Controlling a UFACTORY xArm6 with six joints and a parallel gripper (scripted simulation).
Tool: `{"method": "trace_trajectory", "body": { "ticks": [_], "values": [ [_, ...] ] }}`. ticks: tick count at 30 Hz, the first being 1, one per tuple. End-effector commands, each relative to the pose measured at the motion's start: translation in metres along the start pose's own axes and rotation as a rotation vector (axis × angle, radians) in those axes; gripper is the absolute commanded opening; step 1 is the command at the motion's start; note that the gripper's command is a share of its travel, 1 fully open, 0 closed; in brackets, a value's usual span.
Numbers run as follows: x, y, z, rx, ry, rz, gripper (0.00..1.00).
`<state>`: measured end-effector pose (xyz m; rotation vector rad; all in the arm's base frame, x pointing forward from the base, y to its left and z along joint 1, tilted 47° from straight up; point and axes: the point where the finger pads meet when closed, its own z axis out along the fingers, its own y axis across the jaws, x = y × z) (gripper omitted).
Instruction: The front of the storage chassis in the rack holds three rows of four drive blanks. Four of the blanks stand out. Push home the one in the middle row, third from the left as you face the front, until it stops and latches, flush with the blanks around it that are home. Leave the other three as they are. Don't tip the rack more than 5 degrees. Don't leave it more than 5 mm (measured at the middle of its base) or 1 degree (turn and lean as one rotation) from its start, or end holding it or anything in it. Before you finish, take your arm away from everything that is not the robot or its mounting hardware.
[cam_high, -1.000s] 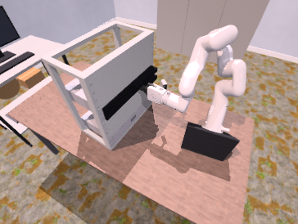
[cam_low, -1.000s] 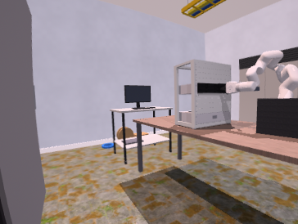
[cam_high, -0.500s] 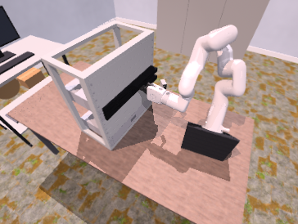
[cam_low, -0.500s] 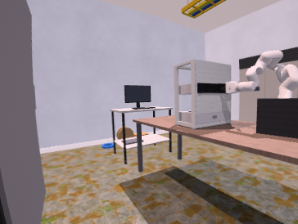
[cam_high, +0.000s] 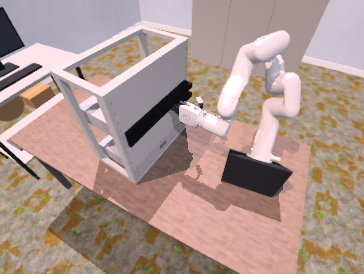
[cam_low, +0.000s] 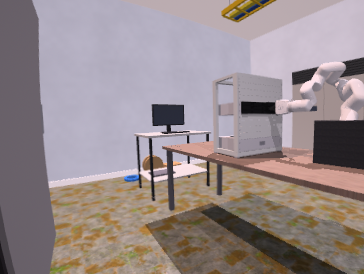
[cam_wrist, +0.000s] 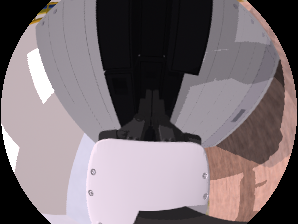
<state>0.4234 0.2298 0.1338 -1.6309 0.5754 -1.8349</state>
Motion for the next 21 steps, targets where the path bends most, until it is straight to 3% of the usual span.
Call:
{"method": "trace_trajectory", "body": {
  "ticks": [1, 21],
  "values": [
    [0.0003, -0.0018, 0.0020, 0.003, 0.002, 0.003, 0.00],
    [0.0001, -0.0019, 0.0065, 0.003, 0.002, 0.003, 0.00]
  ]
}}
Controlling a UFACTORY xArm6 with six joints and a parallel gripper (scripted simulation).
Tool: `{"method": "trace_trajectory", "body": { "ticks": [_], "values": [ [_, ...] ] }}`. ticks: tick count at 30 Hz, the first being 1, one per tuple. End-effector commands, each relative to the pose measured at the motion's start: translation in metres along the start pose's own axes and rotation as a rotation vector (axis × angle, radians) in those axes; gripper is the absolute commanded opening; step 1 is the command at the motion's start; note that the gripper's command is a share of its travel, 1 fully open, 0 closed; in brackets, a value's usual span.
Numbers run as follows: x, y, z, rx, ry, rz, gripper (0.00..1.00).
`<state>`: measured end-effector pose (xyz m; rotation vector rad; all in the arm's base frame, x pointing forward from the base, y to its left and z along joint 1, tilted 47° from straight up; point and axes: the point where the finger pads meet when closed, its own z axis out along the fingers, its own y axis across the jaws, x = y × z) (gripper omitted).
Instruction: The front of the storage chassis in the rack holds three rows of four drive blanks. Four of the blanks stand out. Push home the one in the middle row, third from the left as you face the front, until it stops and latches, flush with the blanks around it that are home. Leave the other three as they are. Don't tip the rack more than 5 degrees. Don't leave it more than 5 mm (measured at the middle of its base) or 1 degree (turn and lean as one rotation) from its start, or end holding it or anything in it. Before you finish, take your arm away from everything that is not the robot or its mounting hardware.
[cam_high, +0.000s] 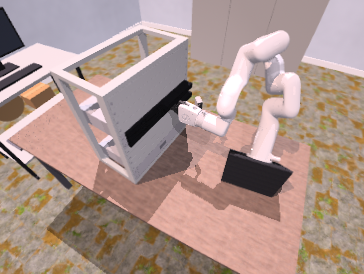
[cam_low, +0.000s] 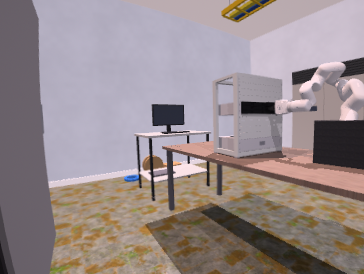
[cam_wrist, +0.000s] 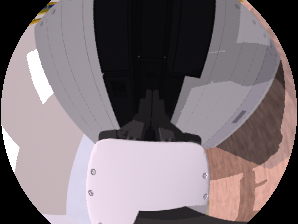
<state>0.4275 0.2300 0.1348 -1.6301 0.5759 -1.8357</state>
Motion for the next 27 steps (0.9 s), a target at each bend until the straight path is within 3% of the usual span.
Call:
{"method": "trace_trajectory", "body": {
  "ticks": [1, 15, 23, 27],
  "values": [
    [0.000, -0.002, 0.002, 0.003, 0.001, 0.003, 0.00],
    [0.000, -0.002, -0.002, 0.003, 0.001, 0.003, 0.00],
    [0.000, -0.002, -0.029, 0.003, 0.001, 0.003, 0.00],
    [-0.001, -0.002, -0.053, 0.003, 0.001, 0.003, 0.00]
  ]
}}
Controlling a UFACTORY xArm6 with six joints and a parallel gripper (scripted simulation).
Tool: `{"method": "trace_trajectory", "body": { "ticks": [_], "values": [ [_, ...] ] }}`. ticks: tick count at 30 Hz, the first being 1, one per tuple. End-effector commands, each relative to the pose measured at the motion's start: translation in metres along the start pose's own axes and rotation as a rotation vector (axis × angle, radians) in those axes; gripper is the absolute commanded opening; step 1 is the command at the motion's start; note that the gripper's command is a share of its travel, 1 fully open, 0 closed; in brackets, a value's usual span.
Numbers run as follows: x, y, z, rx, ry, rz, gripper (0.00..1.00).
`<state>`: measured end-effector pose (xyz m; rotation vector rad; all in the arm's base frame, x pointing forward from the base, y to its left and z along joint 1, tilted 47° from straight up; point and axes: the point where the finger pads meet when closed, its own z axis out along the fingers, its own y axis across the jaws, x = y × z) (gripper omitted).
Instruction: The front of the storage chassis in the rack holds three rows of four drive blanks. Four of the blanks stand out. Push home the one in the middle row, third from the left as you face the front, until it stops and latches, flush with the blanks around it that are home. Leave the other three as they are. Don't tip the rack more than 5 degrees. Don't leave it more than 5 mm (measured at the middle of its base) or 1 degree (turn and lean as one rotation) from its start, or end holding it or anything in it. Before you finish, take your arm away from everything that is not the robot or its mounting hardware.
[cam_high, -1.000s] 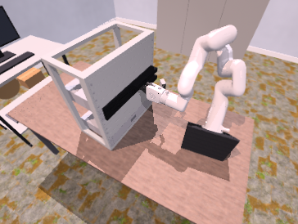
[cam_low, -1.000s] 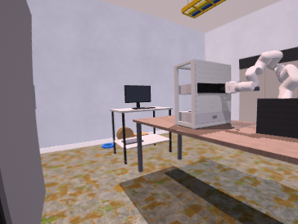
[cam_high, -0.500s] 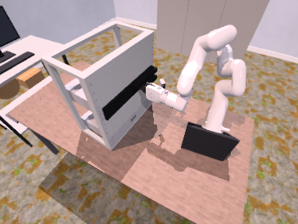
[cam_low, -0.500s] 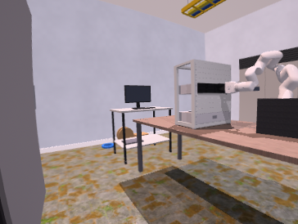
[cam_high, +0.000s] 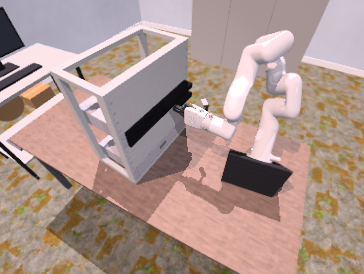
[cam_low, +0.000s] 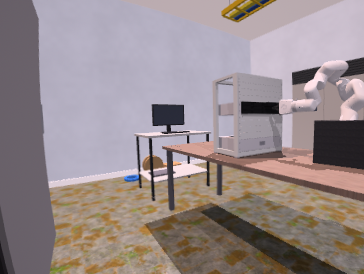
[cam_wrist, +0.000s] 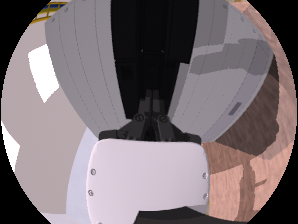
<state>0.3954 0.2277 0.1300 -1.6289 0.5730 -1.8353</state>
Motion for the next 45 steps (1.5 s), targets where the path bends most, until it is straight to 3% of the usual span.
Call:
{"method": "trace_trajectory", "body": {
  "ticks": [1, 9, 21, 30, 45],
  "values": [
    [0.000, -0.002, -0.026, 0.000, 0.002, 0.003, 0.00],
    [-0.001, -0.002, -0.057, 0.000, 0.002, 0.003, 0.00],
    [-0.001, -0.002, -0.062, 0.000, 0.002, 0.003, 0.00],
    [-0.001, -0.001, -0.078, 0.000, 0.002, 0.003, 0.00],
    [-0.001, -0.001, -0.160, 0.000, 0.002, 0.003, 0.00]
  ]
}}
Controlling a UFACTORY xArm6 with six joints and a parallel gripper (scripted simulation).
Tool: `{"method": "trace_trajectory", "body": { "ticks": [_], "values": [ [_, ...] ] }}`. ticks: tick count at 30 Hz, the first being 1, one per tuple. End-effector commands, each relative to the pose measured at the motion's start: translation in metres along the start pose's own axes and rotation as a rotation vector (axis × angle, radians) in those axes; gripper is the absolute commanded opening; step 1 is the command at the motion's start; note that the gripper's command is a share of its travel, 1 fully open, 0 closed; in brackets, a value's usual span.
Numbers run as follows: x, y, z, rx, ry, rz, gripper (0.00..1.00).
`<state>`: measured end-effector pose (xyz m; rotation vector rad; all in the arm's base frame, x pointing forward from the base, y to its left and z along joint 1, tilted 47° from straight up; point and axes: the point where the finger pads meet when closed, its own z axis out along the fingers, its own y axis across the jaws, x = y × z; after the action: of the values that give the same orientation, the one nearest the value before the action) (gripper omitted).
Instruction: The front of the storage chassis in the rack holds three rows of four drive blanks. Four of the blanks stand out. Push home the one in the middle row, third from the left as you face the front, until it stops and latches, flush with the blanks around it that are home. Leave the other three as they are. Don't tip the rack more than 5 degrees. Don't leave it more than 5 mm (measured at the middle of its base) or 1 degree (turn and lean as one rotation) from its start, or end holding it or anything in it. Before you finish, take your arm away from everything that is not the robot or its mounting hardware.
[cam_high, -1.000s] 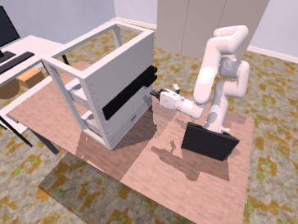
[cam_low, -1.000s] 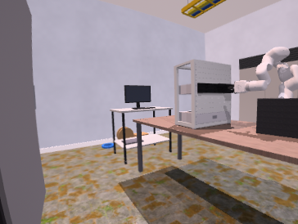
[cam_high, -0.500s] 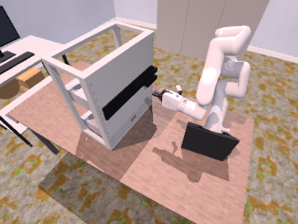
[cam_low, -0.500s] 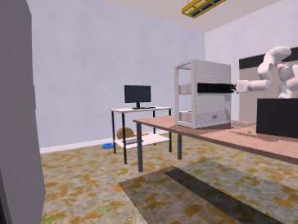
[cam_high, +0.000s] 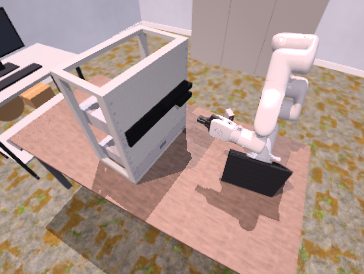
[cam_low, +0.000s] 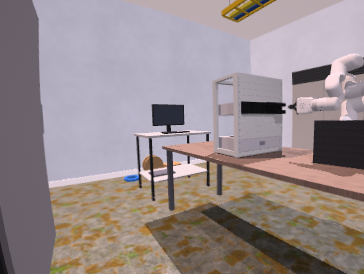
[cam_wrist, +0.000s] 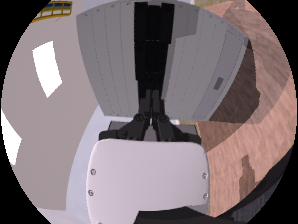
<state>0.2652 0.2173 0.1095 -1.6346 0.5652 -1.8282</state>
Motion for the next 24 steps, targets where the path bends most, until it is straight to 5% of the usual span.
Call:
{"method": "trace_trajectory", "body": {
  "ticks": [1, 13, 24],
  "values": [
    [-0.001, -0.002, -0.027, -0.003, 0.010, 0.004, 0.00],
    [-0.001, -0.002, -0.074, -0.003, 0.010, 0.004, 0.00],
    [-0.001, -0.002, -0.080, -0.003, 0.010, 0.004, 0.00]
  ]
}}
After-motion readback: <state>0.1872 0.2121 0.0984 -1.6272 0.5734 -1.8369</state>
